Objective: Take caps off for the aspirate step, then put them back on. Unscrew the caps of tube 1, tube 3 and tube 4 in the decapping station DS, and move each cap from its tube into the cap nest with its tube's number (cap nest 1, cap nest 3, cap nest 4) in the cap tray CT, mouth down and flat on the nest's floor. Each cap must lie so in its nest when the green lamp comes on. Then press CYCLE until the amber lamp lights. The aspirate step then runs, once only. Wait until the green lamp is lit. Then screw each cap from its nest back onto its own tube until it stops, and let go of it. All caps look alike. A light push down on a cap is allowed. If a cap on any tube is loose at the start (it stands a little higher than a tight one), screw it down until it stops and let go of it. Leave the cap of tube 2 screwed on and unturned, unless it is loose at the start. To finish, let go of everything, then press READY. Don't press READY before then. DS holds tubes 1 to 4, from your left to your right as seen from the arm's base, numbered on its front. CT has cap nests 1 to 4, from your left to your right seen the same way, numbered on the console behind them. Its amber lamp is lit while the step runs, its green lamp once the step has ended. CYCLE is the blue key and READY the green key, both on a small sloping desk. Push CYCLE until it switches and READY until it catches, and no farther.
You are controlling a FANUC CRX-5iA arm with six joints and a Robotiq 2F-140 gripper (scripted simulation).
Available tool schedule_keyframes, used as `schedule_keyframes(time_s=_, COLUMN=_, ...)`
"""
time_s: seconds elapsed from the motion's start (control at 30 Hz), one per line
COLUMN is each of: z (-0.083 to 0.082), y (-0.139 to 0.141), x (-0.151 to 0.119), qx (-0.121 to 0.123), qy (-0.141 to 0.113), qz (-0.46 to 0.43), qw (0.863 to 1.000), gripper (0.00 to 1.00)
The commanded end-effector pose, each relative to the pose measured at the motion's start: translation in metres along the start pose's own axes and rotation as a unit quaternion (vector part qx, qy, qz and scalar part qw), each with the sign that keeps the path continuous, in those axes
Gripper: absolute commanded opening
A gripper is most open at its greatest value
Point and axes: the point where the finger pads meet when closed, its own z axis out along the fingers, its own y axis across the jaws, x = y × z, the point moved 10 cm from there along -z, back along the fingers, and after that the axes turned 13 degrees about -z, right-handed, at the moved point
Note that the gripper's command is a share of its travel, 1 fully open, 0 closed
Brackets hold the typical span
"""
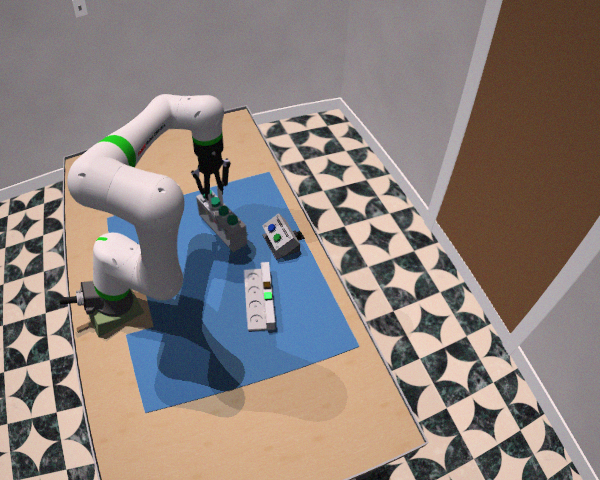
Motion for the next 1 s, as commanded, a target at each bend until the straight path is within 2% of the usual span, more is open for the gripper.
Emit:
schedule_keyframes(time_s=0.0, z=0.000, y=0.000, x=0.000, qx=0.001, qy=0.001, qz=0.021, qw=1.000, gripper=0.00)
schedule_keyframes(time_s=0.03, z=0.000, y=0.000, x=0.000, qx=0.001, qy=0.001, qz=0.021, qw=1.000, gripper=0.35)
schedule_keyframes(time_s=0.43, z=0.000, y=0.000, x=0.000, qx=0.001, qy=0.001, qz=0.021, qw=1.000, gripper=0.35)
schedule_keyframes(time_s=0.83, z=-0.036, y=0.000, x=0.000, qx=0.001, qy=0.001, qz=0.021, qw=1.000, gripper=0.35)
schedule_keyframes(time_s=0.97, z=-0.042, y=0.000, x=-0.001, qx=0.001, qy=0.001, qz=0.021, qw=1.000, gripper=0.35)
